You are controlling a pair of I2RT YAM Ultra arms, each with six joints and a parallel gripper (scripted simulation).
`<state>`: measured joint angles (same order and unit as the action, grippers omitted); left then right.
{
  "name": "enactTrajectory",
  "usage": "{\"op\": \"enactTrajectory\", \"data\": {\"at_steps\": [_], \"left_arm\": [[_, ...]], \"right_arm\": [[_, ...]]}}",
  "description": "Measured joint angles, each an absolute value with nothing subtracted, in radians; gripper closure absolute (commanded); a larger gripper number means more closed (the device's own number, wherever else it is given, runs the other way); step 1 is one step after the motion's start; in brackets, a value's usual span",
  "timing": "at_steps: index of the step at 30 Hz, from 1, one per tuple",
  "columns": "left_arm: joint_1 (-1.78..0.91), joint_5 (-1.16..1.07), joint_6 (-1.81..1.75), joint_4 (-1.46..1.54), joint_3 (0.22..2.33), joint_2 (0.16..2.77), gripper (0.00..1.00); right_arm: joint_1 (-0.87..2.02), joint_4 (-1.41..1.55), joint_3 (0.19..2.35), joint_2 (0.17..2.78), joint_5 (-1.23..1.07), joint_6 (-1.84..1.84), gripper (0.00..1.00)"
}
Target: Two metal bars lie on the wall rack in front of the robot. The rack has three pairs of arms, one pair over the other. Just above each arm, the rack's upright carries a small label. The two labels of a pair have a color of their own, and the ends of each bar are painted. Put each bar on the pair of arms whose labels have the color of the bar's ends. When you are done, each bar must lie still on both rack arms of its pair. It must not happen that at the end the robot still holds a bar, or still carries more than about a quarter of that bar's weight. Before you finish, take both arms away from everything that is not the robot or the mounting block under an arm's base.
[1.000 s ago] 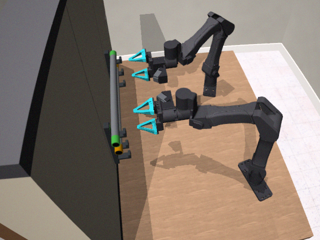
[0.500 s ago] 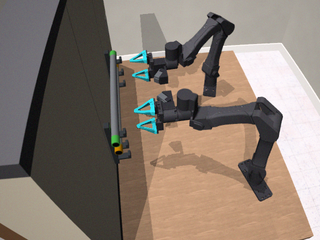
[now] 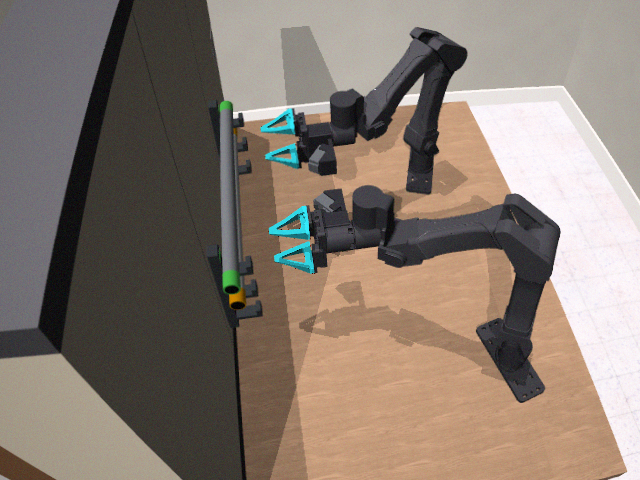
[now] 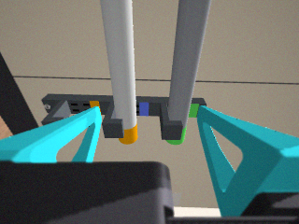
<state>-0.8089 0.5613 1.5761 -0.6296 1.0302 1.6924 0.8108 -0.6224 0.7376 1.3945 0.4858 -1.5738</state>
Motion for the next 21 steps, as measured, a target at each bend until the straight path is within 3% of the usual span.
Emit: {"op": "enactTrajectory", "data": {"at_steps": [21], "left_arm": [[-0.809,0.561,1.576,-0.742,0.973,1.74,0.23]], "right_arm": [[0.805,-0.753,0.669,1.448,0.484,-1.574,0.22]]}}
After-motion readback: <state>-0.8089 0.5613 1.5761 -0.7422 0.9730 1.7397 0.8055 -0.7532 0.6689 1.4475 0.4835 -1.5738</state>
